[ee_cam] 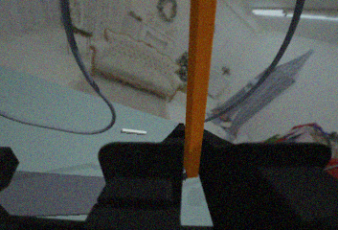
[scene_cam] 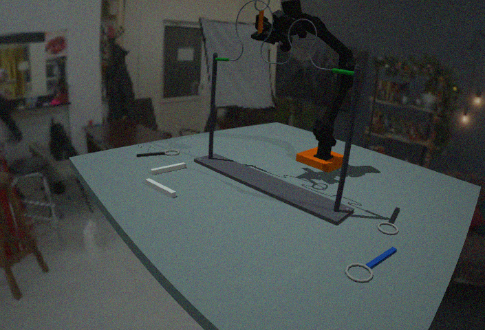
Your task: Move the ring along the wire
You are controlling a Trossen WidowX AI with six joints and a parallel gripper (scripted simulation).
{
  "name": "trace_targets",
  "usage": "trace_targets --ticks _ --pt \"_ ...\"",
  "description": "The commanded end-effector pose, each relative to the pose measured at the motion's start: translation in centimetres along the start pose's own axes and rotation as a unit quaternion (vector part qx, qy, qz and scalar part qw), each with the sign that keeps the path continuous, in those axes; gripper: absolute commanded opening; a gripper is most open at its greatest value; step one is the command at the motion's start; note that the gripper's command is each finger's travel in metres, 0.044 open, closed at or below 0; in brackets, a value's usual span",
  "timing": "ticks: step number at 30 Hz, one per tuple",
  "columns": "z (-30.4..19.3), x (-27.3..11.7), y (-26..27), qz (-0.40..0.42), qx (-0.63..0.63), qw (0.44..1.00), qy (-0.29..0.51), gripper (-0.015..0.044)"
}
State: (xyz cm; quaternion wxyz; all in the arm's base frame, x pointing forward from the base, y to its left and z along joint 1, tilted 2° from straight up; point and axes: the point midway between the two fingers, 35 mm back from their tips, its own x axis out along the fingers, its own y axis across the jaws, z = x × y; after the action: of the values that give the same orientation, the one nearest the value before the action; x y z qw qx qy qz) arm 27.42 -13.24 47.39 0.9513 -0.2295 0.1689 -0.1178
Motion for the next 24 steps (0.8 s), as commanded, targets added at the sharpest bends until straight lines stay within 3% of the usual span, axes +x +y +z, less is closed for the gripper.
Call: trace_targets --ticks 1,24 --pt "0.1 -0.2 -0.2 -0.013 -0.022 1.0 -0.004 -0.015" --pt "0.2 -0.1 -1.2 -0.073 -0.151 0.986 -0.021 -0.015"
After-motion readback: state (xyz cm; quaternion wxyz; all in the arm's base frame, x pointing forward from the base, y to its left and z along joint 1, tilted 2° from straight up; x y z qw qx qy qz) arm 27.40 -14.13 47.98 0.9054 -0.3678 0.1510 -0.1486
